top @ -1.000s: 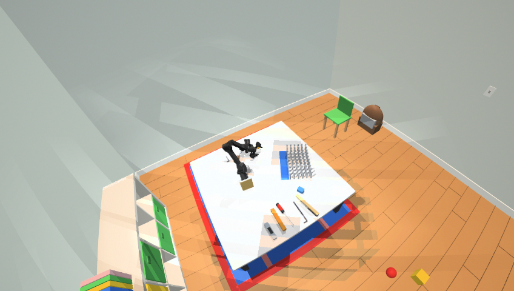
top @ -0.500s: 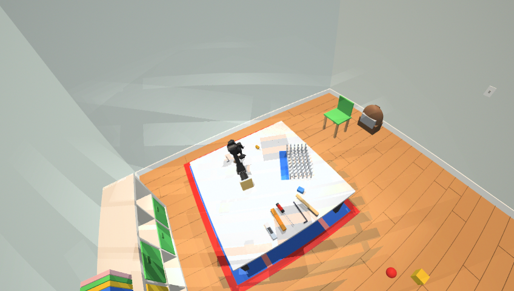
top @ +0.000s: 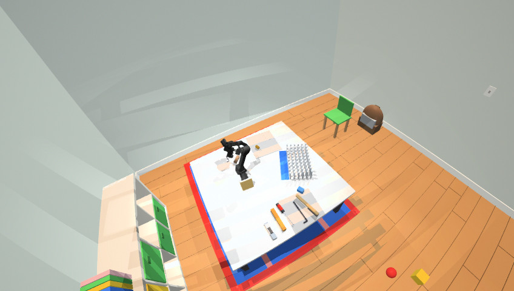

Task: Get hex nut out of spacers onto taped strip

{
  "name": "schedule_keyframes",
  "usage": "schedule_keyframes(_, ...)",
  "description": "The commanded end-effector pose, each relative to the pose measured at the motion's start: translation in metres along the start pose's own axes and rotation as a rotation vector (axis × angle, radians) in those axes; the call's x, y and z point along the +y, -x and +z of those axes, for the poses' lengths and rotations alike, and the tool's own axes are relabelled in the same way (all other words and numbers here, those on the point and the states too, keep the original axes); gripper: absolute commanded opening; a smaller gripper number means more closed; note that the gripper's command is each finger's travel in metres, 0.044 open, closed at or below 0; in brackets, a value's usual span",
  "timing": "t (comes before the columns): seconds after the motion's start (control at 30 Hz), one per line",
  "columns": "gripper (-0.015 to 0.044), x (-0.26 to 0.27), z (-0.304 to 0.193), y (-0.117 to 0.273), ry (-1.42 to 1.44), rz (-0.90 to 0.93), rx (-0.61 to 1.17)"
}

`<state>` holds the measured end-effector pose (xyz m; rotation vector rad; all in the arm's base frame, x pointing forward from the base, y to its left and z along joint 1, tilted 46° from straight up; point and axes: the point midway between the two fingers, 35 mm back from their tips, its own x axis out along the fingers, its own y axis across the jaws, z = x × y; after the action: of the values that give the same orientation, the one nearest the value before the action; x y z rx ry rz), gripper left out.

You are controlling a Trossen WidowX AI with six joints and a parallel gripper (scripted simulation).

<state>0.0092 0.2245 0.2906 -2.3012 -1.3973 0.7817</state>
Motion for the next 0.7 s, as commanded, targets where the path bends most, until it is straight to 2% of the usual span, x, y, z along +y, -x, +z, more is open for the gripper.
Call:
schedule_keyframes(0.0,0.0440,-0.002,-0.002,0.007,0.065,-0.016,0.001)
schedule_keyframes(0.13,0.0440,-0.002,0.000,0.005,0.065,-0.016,0.001)
schedule_keyframes(0.3,0.0440,0.001,0.036,-0.037,0.067,-0.017,0.002)
schedule_keyframes(0.67,0.0440,0.002,0.037,-0.039,0.067,-0.017,0.002)
